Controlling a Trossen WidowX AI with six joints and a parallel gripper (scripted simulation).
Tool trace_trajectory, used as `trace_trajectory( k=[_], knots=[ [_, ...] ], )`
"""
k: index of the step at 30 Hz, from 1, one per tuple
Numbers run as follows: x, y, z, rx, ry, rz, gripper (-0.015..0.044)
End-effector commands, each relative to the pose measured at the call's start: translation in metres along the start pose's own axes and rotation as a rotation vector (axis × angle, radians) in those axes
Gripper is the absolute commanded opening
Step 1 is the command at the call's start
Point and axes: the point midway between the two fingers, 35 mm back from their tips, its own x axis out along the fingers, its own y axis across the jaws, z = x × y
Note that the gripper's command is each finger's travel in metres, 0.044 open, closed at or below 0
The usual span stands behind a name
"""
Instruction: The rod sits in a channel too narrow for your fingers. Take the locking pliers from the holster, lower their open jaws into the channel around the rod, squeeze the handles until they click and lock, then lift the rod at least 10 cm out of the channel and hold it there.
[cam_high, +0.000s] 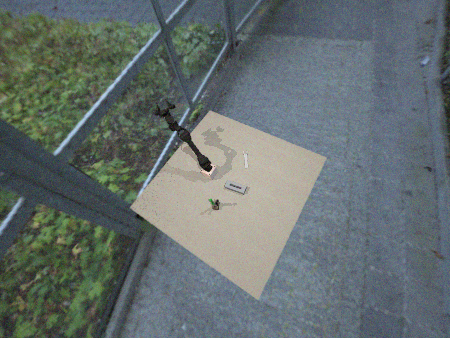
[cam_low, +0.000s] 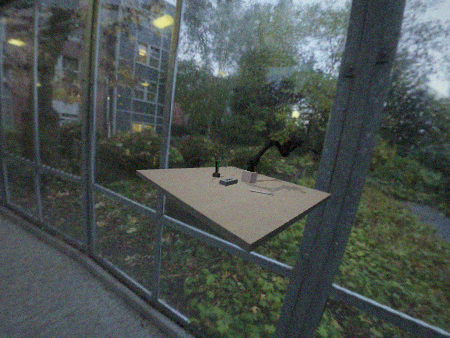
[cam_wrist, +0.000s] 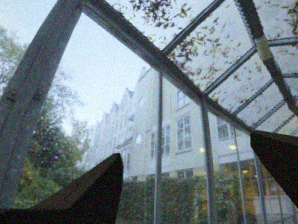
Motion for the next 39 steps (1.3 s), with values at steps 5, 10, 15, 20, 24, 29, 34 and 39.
trace_trajectory(
  k=[5,10,15,20,24,29,34,39],
  knots=[
    [0.01,-0.05,-0.005,-0.074,0.036,-0.04,0.044],
    [0.018,-0.13,-0.007,-0.179,0.093,-0.11,0.044],
    [0.012,-0.216,-0.002,-0.213,0.153,-0.191,0.044],
    [-0.004,-0.3,0.013,-0.304,0.206,-0.297,0.044],
    [-0.024,-0.364,0.031,-0.376,0.249,-0.388,0.044],
    [-0.059,-0.437,0.063,-0.461,0.302,-0.509,0.044],
    [-0.104,-0.501,0.103,-0.542,0.354,-0.64,0.044],
    [-0.158,-0.551,0.15,-0.618,0.405,-0.783,0.044]
  ],
)
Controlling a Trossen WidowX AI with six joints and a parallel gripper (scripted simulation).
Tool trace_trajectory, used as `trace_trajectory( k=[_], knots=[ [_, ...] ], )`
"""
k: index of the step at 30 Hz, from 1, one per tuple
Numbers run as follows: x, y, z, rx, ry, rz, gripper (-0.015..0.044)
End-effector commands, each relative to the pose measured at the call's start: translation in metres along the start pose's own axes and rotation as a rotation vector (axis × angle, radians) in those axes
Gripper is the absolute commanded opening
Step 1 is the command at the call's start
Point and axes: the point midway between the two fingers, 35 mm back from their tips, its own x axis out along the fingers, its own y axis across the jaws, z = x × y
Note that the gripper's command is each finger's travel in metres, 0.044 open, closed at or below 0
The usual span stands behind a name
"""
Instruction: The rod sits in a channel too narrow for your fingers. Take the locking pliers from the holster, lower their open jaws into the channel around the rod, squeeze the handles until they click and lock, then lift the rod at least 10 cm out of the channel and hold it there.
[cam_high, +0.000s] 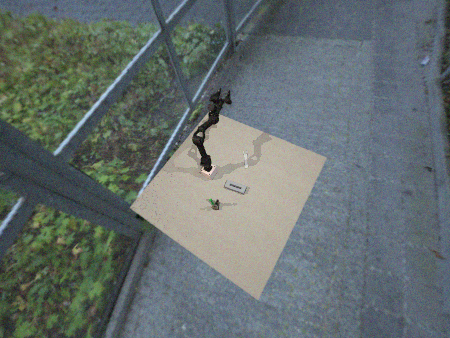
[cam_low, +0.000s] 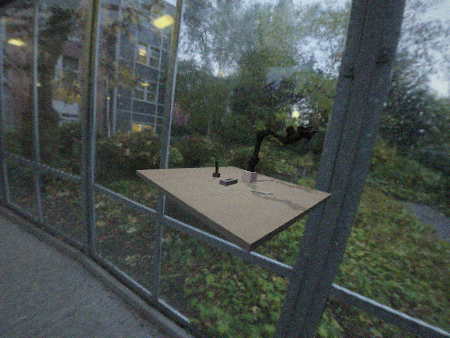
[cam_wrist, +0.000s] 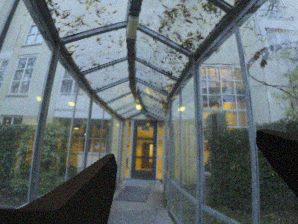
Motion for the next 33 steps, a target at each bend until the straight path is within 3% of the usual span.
trace_trajectory(
  k=[1,10,19,26,33],
  knots=[
    [-0.014,-0.072,-0.008,-0.056,0.063,-0.113,0.044],
    [-0.078,-0.217,-0.005,-0.166,0.185,-0.394,0.044],
    [-0.189,-0.328,0.017,-0.251,0.303,-0.72,0.044],
    [-0.3,-0.378,0.044,-0.295,0.383,-1.011,0.044],
    [-0.416,-0.387,0.07,-0.317,0.438,-1.322,0.044]
  ],
)
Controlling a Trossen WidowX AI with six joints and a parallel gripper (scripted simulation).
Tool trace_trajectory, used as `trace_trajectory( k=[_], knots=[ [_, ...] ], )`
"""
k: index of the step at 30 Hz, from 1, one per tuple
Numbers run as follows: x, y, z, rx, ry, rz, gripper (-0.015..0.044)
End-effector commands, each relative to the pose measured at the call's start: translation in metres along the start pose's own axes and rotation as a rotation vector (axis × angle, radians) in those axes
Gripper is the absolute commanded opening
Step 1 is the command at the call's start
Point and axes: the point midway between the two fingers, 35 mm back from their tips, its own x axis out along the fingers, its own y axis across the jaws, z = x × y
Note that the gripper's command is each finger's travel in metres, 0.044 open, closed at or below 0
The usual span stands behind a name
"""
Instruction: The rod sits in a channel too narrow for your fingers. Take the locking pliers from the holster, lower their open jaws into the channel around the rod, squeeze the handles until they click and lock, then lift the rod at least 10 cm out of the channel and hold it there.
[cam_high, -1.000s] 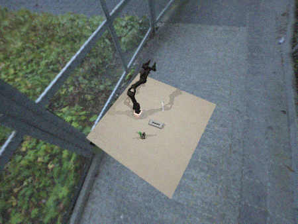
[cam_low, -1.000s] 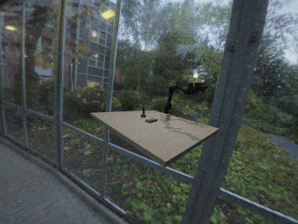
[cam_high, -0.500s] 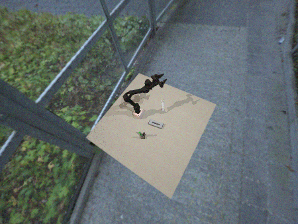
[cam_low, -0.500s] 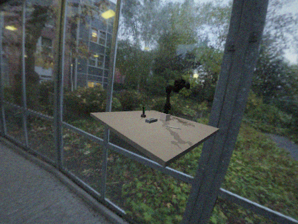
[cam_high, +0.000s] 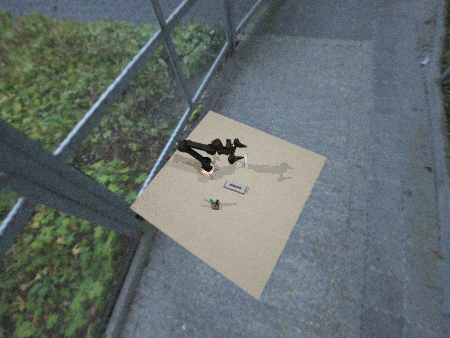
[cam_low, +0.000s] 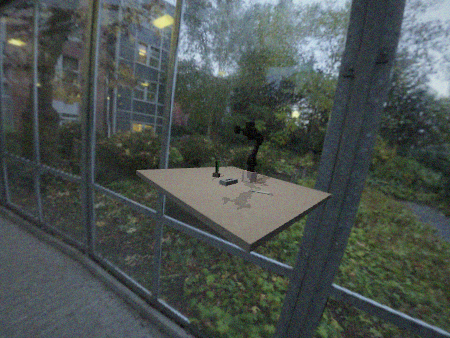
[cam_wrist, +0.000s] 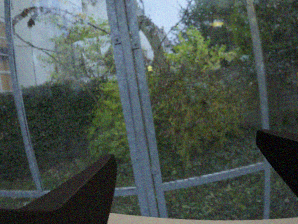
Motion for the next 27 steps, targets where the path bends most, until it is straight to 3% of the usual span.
trace_trajectory(
  k=[1,4,12,19,27],
  knots=[
    [-0.027,-0.059,-0.022,0.005,0.063,-0.17,0.044],
    [-0.042,-0.085,-0.031,0.009,0.088,-0.255,0.044],
    [-0.043,-0.088,-0.036,0.024,0.107,-0.263,0.044],
    [-0.051,-0.097,-0.169,0.513,0.678,-0.454,0.044],
    [-0.122,-0.087,-0.257,0.901,1.203,-0.901,0.044]
  ],
)
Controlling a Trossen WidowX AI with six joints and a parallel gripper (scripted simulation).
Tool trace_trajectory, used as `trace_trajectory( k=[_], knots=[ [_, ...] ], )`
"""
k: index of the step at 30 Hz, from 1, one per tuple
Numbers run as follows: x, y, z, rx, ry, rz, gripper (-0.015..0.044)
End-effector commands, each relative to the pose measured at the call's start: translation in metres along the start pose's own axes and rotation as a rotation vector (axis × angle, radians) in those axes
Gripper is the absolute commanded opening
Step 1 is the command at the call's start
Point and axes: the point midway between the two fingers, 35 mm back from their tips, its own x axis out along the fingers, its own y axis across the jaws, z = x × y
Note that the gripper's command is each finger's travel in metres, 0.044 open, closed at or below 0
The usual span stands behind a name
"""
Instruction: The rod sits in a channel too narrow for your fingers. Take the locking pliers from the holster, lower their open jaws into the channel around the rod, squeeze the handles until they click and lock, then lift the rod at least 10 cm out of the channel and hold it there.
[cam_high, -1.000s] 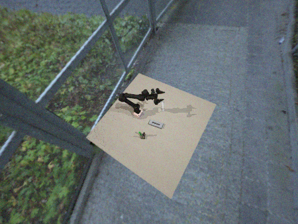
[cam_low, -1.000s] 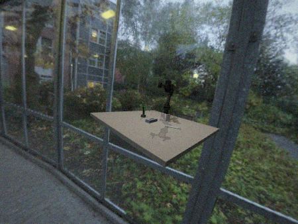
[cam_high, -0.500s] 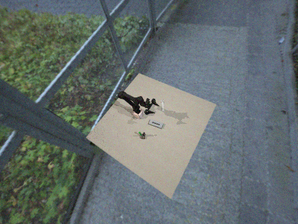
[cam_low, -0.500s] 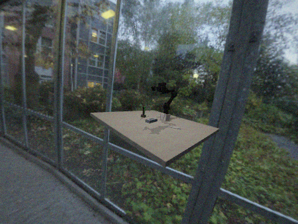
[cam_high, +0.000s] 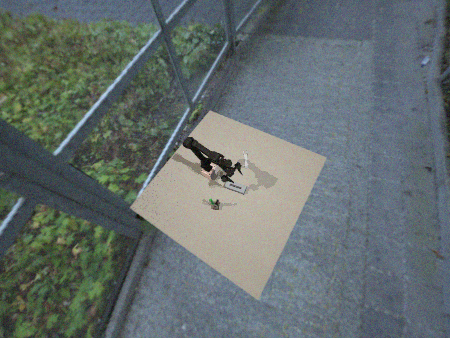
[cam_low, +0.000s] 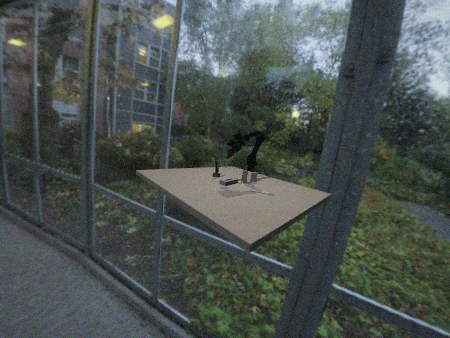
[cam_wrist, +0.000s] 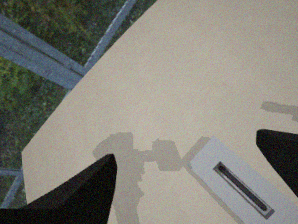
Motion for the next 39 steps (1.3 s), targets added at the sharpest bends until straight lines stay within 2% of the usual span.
trace_trajectory(
  k=[1,4,5,19,34,39],
  knots=[
    [0.011,-0.054,-0.067,0.364,0.377,-0.393,0.044],
    [0.0,-0.073,-0.094,0.506,0.505,-0.6,0.044],
    [-0.001,-0.075,-0.096,0.516,0.514,-0.617,0.044],
    [-0.002,-0.076,-0.096,0.519,0.517,-0.623,0.044],
    [-0.033,-0.157,-0.076,0.517,0.514,-0.63,0.044],
    [-0.034,-0.165,-0.072,0.516,0.513,-0.63,0.044]
  ],
)
